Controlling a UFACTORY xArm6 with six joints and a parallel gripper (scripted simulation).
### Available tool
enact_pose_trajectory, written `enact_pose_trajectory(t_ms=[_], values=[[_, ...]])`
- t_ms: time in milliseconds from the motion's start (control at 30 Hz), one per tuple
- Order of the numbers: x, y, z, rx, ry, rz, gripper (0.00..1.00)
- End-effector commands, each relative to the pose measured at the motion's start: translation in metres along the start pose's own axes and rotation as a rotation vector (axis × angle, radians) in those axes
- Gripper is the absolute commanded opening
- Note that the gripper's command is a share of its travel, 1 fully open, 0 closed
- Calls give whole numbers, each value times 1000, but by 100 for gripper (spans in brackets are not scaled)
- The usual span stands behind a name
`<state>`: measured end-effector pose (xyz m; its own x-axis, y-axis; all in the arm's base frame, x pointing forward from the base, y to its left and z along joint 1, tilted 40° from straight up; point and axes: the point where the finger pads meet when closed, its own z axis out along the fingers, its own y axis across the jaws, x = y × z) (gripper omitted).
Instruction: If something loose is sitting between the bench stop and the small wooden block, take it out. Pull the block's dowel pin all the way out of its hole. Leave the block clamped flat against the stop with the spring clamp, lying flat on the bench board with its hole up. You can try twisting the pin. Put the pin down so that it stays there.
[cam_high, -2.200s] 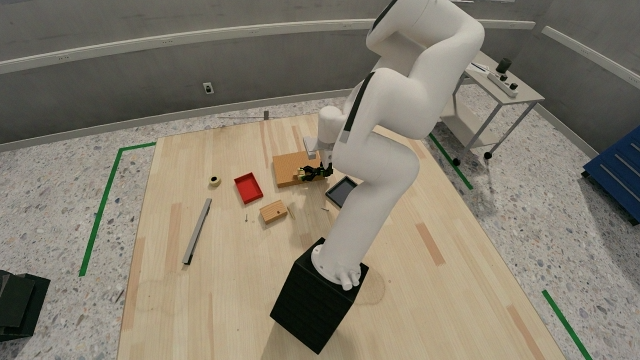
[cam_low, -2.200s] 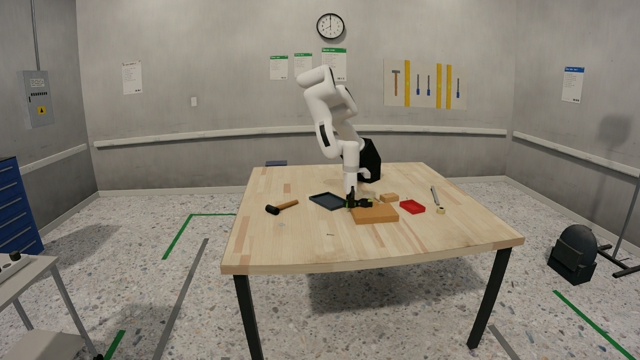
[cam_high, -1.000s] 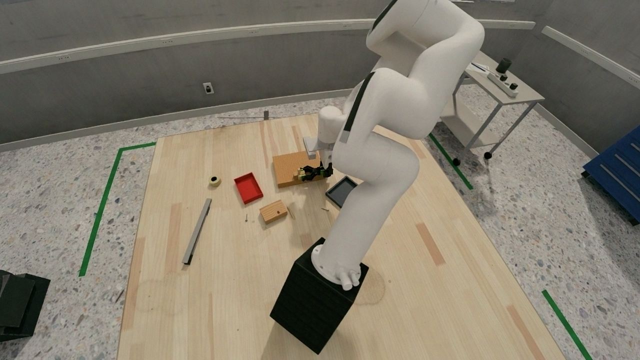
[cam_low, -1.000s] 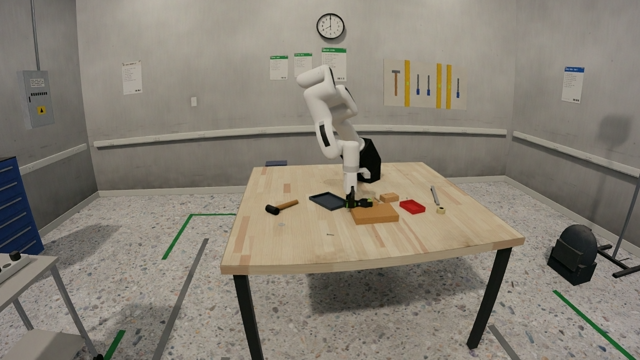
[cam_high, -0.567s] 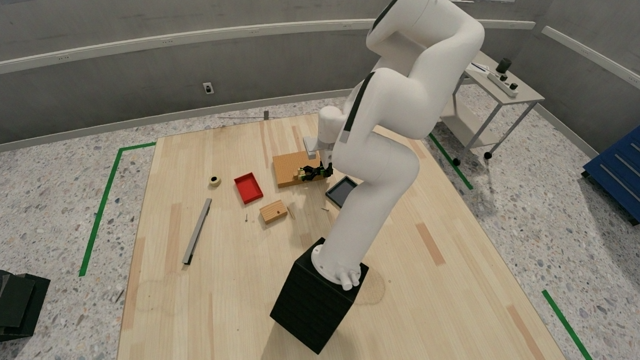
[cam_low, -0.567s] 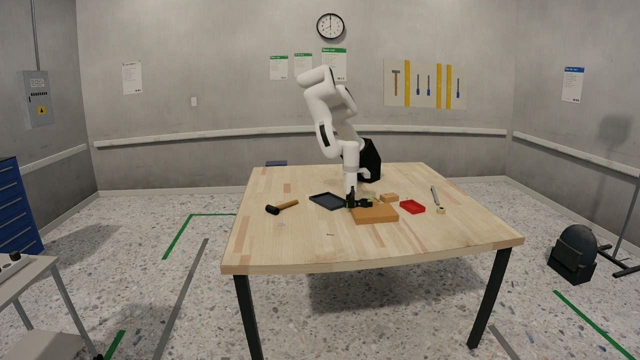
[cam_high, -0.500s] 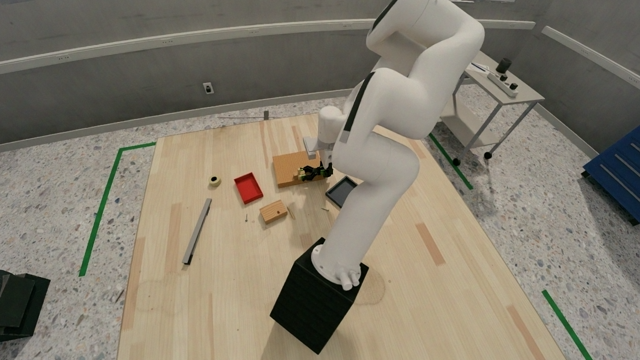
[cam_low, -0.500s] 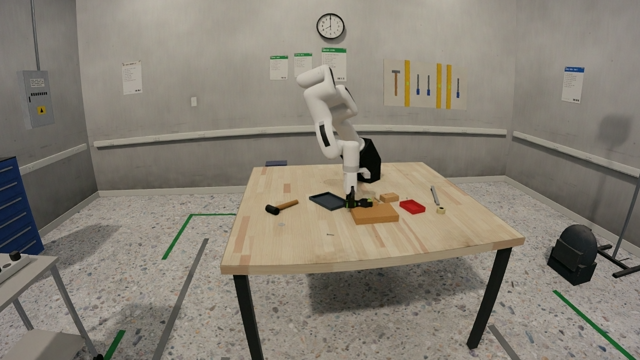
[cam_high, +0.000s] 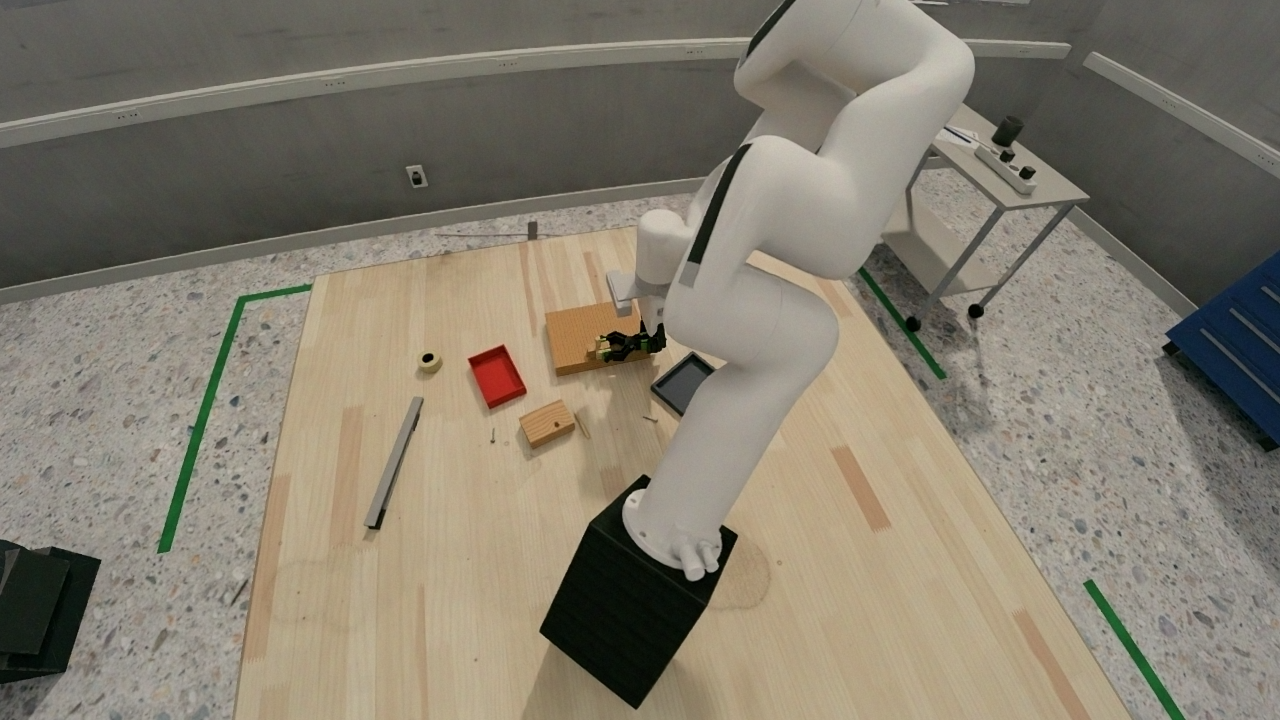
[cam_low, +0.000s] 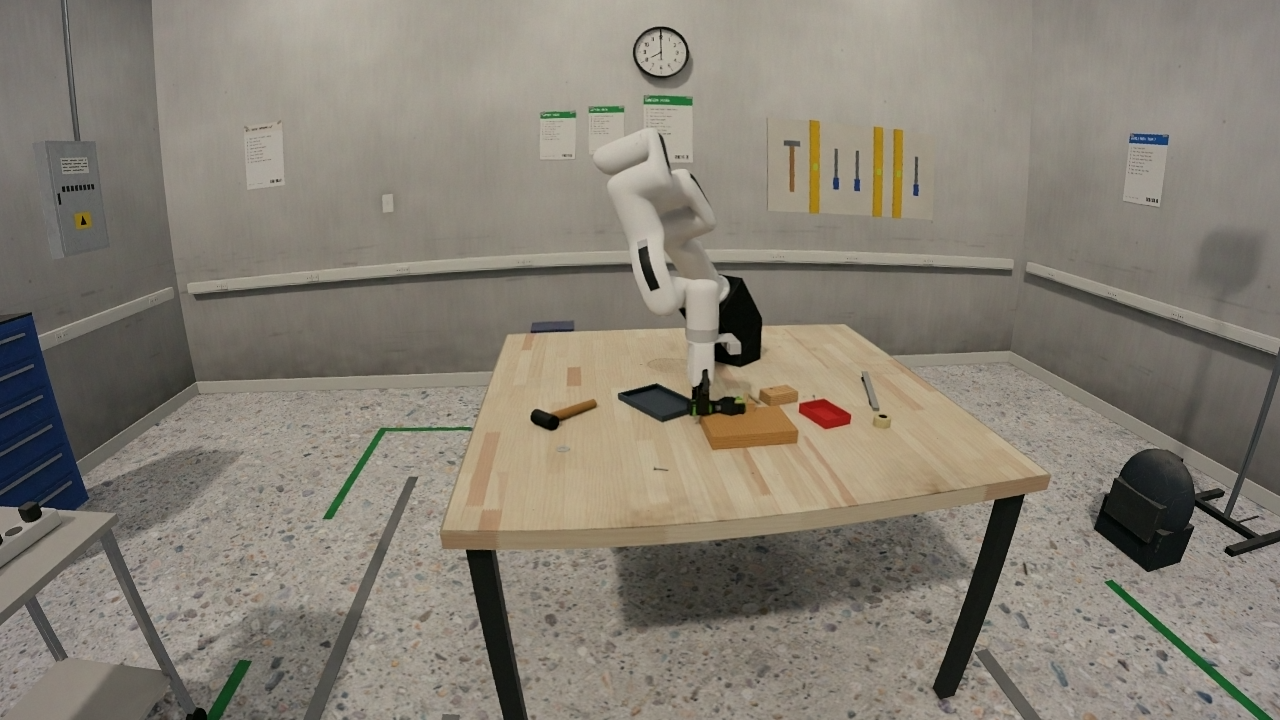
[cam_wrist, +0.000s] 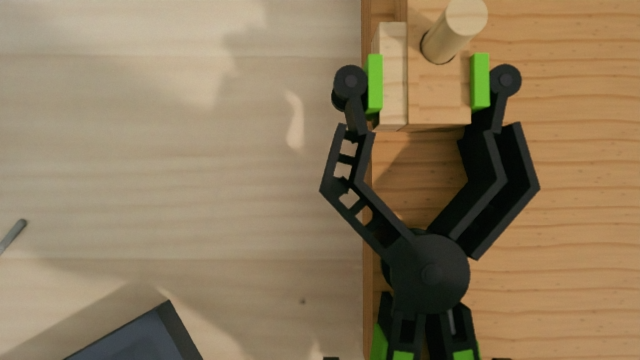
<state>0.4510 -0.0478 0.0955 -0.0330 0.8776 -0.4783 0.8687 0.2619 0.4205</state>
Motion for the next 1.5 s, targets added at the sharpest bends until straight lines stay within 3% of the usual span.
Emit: enact_pose_trajectory(t_ms=[0, 1000, 1467], values=[[0, 1, -9, -2, 0, 0, 50], [0, 1, -65, -2, 0, 0, 50], [0, 1, -75, -2, 0, 1, 50]])
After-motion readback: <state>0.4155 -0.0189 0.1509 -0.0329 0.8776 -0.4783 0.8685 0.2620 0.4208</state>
